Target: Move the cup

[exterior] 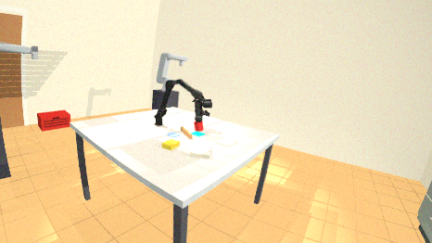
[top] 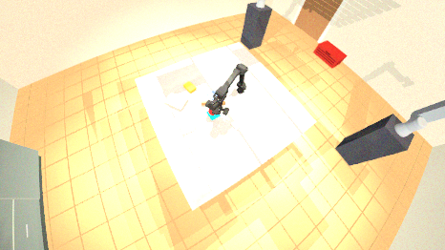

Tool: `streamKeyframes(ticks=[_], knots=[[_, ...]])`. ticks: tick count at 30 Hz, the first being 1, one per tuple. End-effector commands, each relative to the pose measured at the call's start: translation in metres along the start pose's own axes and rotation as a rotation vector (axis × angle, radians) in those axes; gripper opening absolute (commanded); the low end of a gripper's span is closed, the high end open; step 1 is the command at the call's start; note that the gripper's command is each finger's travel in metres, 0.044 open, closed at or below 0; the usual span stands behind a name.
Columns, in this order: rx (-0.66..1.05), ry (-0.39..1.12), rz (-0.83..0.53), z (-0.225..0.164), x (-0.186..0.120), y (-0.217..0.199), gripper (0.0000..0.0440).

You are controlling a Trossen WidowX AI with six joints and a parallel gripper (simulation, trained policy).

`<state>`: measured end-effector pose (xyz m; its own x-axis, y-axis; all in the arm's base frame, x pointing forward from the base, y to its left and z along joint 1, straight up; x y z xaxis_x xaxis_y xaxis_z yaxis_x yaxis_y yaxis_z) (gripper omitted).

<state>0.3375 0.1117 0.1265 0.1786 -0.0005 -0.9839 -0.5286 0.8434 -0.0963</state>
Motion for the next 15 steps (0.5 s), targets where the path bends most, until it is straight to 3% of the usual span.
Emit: streamKeyframes(ticks=[1,15], knots=[[0.002,0.016,-0.004,-0.003,0.01,0.004,0.0003],[0.024,-0.027,-0.003,-0.003,0.018,0.004,0.0095]])
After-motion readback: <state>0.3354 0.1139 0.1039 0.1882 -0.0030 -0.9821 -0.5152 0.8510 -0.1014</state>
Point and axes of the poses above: the point midway between the two fingers, 35 mm back from their tips, its own x axis out along the fingers, its own y axis across the jaws, z = x × y, the point moved 4 cm from there along -x, back along the fingers, and after that the axes turned 4 degrees about x, right-handed, at the moved point
